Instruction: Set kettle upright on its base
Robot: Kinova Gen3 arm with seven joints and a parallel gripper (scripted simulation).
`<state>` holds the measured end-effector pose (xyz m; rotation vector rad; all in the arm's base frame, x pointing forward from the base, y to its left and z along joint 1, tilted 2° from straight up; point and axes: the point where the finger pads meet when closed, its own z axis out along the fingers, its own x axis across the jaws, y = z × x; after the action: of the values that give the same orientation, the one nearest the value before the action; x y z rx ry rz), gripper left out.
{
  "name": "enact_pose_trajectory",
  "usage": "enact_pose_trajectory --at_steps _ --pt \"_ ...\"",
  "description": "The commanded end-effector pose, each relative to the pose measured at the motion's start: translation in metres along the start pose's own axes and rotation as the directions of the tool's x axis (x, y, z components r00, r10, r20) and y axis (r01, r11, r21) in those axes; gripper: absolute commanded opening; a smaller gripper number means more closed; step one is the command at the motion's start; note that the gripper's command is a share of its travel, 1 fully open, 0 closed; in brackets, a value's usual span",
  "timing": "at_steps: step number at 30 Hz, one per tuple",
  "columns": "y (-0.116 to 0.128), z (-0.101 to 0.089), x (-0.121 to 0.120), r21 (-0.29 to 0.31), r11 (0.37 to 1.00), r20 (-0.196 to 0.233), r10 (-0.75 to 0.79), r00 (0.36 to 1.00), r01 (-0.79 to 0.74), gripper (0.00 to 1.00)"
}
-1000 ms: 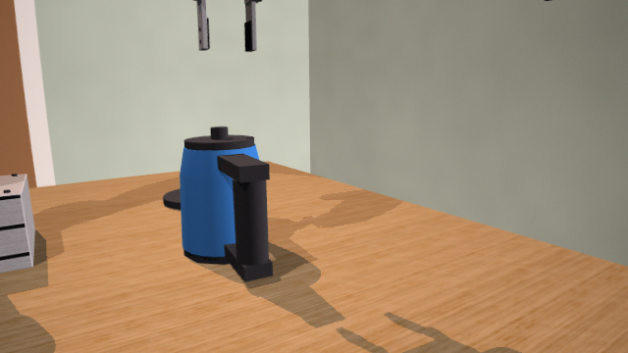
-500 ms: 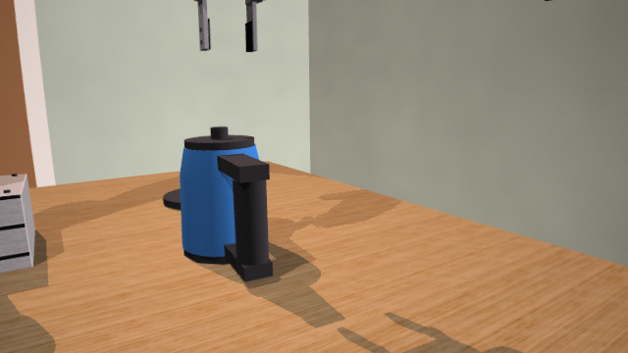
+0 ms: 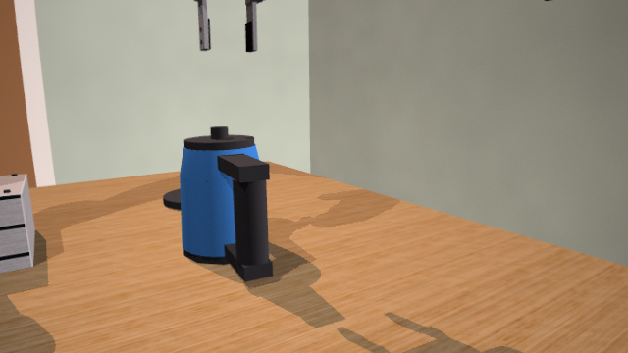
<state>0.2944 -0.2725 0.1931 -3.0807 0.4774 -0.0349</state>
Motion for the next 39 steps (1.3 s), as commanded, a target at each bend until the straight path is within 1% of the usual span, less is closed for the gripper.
enact_pose_trajectory --at_steps 1,15,19,23,29,37,39 --pt "-0.002 0.0 0.002 0.006 1.0 -0.003 -0.005 1.0 0.005 1.0" --pt "-0.002 0.0 0.002 0.006 1.0 -0.003 -0.005 1.0 0.005 1.0" --pt "0.0 0.003 0.003 0.002 1.0 -0.008 -0.005 1.0 0.005 1.0" --pt "-0.002 0.006 0.002 0.005 1.0 -0.004 -0.005 1.0 0.005 1.0" --pt "0.0 0.021 0.003 0.001 1.0 -0.008 -0.005 1.0 0.005 1.0" --pt "0.0 0.056 0.003 0.001 1.0 -0.008 -0.004 1.0 0.004 1.0" --pt "0.0 0.056 0.003 0.001 1.0 -0.008 -0.004 1.0 0.004 1.0"
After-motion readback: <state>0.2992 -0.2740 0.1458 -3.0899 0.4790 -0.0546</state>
